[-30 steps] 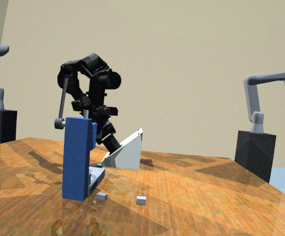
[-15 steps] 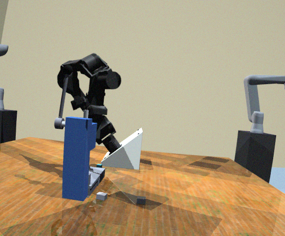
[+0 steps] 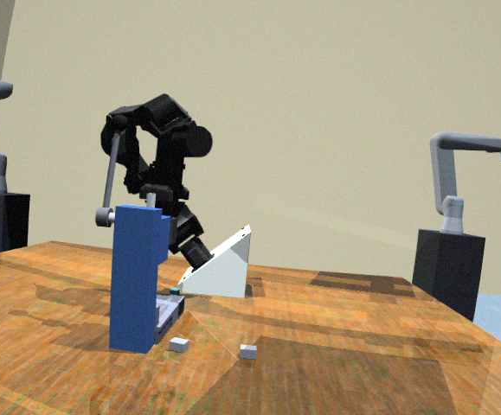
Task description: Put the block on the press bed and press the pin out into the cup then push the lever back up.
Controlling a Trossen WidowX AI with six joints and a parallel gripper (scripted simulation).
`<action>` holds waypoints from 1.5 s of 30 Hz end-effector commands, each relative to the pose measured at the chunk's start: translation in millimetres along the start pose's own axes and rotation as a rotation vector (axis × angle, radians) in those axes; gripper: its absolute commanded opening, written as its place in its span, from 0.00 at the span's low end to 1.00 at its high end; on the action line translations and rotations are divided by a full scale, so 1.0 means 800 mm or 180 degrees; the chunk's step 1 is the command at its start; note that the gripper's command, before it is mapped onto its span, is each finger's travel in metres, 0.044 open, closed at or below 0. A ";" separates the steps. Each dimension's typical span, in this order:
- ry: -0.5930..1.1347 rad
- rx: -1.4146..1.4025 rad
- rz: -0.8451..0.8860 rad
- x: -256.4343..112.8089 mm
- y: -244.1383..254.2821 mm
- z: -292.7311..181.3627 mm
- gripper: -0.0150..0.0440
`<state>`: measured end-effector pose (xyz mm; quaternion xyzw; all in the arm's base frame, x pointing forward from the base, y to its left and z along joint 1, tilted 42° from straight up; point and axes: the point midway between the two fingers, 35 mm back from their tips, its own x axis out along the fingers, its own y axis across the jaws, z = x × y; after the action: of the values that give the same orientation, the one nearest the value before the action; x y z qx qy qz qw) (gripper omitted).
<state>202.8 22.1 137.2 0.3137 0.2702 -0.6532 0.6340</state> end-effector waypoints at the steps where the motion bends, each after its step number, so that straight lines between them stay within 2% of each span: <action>1: 0.0002 0.0035 0.0006 0.015 0.009 -0.005 0.25; 10: -0.0007 0.0043 0.0011 0.077 0.037 -0.017 0.25; 16: -0.0007 0.0043 0.0012 0.084 0.037 -0.017 0.25; 23: -0.0011 0.0044 0.0013 0.114 0.037 -0.016 0.25; 42: -0.0013 0.0044 0.0014 0.141 0.037 -0.016 0.25; 45: 0.0002 0.0057 0.0021 0.132 0.039 -0.016 0.39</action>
<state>234.6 -39.3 49.8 0.3183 0.2645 -0.6526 0.6347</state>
